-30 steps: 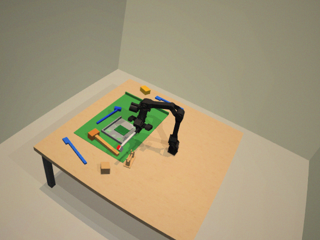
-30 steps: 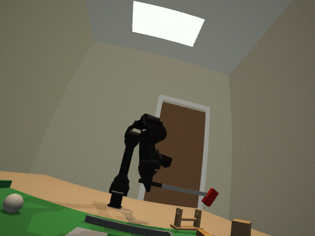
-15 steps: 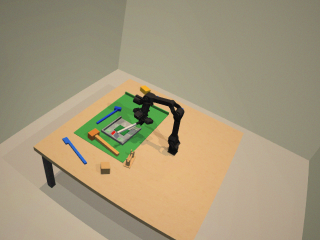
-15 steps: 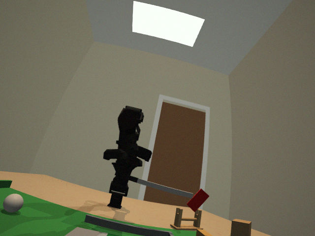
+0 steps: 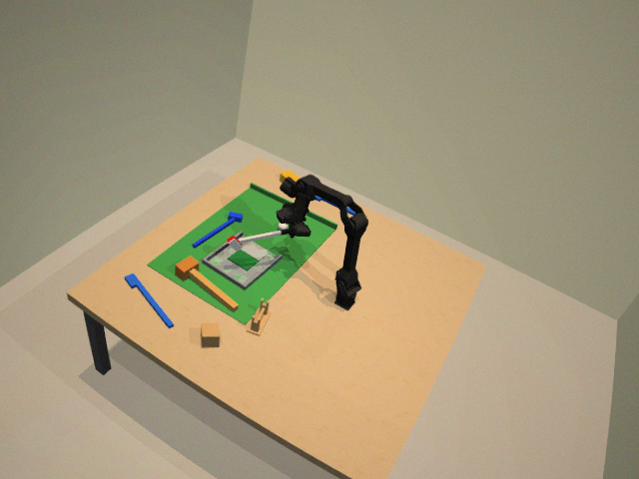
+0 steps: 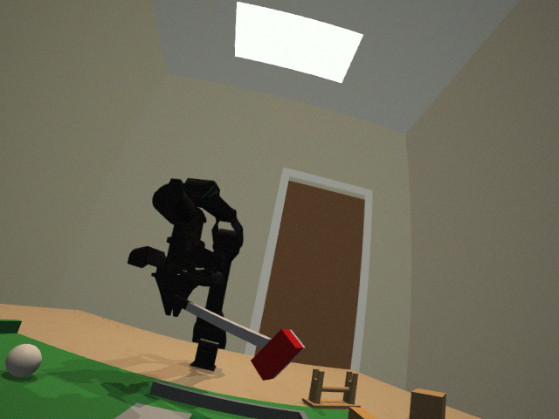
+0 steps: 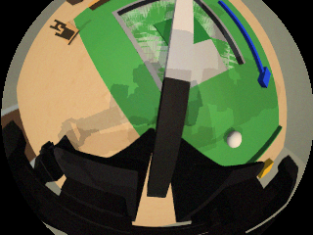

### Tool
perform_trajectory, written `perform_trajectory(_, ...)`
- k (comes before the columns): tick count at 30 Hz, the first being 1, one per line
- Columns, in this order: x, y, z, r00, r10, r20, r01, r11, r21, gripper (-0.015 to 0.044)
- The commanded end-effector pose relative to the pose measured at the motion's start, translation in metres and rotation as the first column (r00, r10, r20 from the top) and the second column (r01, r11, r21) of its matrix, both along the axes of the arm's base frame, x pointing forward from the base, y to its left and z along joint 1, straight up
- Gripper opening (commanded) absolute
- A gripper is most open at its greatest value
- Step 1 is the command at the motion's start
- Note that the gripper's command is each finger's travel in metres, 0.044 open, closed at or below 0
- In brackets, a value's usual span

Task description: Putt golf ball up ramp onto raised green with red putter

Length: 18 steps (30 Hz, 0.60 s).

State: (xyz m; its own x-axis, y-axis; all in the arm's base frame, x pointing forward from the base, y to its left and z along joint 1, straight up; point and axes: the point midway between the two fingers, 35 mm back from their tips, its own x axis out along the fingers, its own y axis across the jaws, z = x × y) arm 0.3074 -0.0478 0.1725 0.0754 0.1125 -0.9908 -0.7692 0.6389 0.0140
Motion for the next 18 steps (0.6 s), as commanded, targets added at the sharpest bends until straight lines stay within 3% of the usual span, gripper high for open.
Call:
perform_trajectory(1,-0.001,-0.028,0.003,0.993,-0.114,-0.004,0.114,0.993,-0.013,0.0)
perform_trajectory(18,-0.034,-0.126,0.009,0.867,-0.498,-0.029,0.496,0.866,-0.06,0.0)
